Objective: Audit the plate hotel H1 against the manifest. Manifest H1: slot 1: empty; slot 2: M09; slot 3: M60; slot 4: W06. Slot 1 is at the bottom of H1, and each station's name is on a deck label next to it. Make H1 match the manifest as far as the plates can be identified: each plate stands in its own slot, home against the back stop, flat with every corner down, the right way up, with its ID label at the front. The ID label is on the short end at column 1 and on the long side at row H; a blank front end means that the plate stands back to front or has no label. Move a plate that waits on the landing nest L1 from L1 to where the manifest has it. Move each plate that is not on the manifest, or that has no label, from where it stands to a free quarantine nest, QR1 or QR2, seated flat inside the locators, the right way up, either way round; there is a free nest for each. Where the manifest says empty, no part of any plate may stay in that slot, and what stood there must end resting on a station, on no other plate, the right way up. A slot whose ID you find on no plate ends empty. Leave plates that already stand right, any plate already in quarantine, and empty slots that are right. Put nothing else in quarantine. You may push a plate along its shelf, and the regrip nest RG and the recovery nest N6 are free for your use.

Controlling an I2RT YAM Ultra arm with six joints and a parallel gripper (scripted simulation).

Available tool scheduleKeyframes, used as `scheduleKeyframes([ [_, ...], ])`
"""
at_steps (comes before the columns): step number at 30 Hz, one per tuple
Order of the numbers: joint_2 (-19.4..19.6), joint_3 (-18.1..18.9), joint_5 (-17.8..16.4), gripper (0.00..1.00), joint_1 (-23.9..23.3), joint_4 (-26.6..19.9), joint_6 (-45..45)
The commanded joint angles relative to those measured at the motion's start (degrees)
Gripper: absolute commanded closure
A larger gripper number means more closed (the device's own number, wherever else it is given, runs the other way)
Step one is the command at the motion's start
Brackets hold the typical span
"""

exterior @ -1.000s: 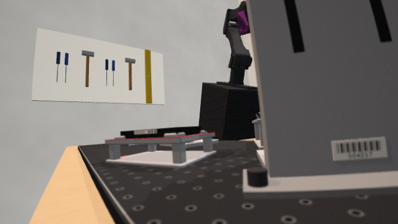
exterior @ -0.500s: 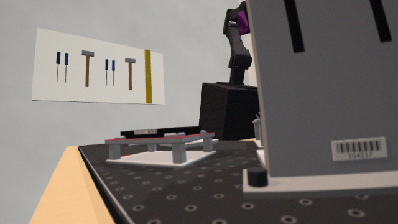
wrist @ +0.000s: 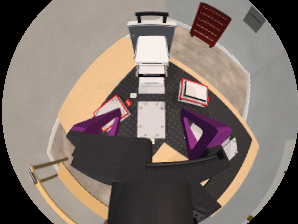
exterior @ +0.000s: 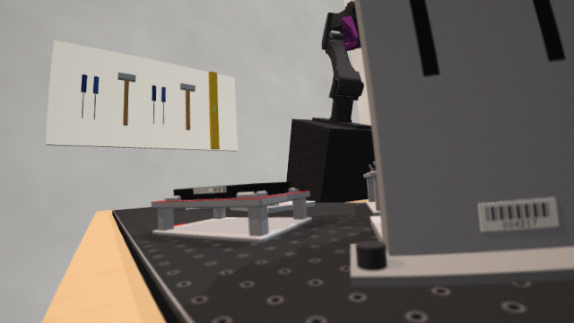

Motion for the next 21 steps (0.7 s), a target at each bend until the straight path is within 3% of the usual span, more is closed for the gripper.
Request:
scheduleKeyframes([
  [1, 0.7, 0.4, 0.0, 0.0, -0.3, 0.3, -0.1],
  [21, 9.0, 1.1, -2.1, 0.0, -2.7, 8.1, -1.2],
])
